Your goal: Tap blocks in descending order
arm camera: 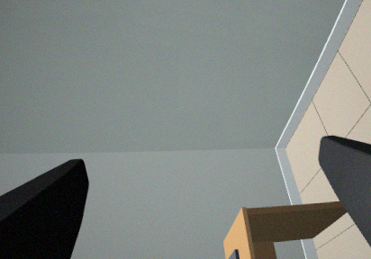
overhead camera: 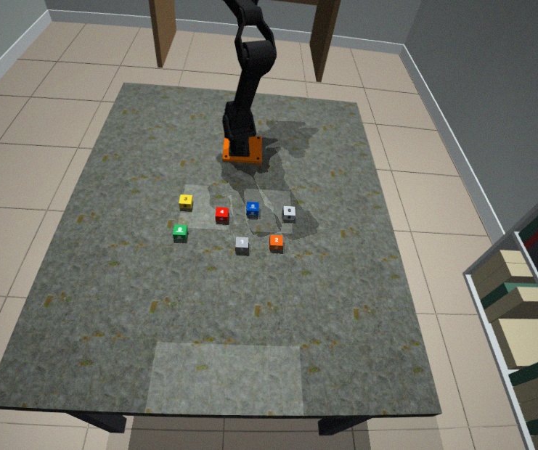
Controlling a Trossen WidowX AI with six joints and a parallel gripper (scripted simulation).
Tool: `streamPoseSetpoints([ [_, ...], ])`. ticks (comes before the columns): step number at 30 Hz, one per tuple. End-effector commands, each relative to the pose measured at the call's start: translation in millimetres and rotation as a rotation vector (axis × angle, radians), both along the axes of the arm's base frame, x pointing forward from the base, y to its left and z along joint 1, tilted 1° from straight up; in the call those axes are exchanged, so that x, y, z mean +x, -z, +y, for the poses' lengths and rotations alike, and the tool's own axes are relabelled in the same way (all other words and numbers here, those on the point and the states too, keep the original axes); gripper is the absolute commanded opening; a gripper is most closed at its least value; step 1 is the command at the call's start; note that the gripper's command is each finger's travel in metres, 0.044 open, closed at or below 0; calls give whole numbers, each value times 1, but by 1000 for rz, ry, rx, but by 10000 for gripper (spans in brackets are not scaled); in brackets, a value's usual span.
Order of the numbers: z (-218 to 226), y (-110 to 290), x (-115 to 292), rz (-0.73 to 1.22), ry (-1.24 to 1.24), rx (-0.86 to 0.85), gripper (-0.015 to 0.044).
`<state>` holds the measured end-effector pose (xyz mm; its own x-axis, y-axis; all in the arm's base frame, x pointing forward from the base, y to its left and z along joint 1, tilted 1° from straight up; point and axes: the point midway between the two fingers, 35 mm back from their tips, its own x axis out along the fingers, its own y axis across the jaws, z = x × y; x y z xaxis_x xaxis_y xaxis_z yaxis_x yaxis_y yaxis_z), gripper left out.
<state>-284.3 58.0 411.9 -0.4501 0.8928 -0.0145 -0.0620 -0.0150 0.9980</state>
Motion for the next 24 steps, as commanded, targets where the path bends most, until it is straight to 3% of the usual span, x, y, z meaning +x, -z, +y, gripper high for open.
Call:
streamPoseSetpoints([
  [1, -3, 1, -2, -12, -14, 5, 400],
  [7, -104, 26, -31, -384, -457, 223, 400],
  [12, -206, 56, -19, -671, -864, 528, 400],
  [18, -314, 98, 44, -913, -1318, 1017, 400],
  [24, -383, 143, 150, -1012, -1701, 1632, 400],
])
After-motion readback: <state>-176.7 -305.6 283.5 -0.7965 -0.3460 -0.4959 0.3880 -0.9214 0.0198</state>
